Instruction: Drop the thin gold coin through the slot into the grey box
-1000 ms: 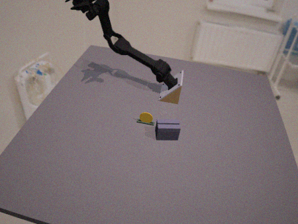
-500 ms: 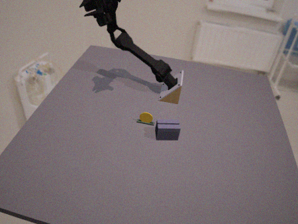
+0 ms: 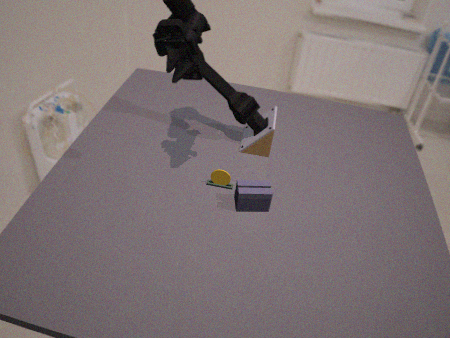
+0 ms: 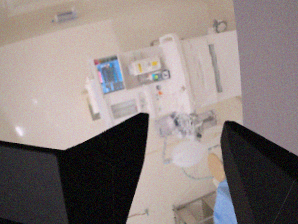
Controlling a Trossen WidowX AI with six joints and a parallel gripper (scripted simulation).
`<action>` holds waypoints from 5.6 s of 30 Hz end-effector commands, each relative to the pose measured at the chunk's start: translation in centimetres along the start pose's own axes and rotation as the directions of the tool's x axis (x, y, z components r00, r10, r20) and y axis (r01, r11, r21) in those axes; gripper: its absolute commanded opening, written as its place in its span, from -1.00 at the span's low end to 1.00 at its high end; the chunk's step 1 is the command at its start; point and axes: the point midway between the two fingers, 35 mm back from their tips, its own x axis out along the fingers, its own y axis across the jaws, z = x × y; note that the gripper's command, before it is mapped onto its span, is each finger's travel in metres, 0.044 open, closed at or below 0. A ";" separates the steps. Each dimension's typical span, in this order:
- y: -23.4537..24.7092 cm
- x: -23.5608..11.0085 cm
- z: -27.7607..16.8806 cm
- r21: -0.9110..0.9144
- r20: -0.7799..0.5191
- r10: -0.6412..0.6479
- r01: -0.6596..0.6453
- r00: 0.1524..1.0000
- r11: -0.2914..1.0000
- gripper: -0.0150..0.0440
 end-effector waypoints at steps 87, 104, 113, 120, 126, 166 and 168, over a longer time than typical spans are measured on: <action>-40.2 7.4 -2.5 -0.137 0.209 -0.880 0.904 0.426 0.404 0.05; -40.5 7.5 -2.4 -0.137 0.210 -0.880 0.904 0.425 0.404 -0.49; -39.8 7.3 -2.7 -0.137 0.207 -0.881 0.904 0.426 0.405 -0.49; -38.2 6.7 -3.2 -0.138 0.201 -0.882 0.904 0.426 0.405 -0.49; -36.9 6.2 -3.6 -0.139 0.199 -0.883 0.904 0.426 0.405 -0.49; -32.4 2.9 -4.3 -0.371 0.206 -0.882 0.868 0.424 0.330 -0.49; -32.4 3.0 -4.5 -0.371 0.206 -0.882 0.868 0.424 0.330 -0.49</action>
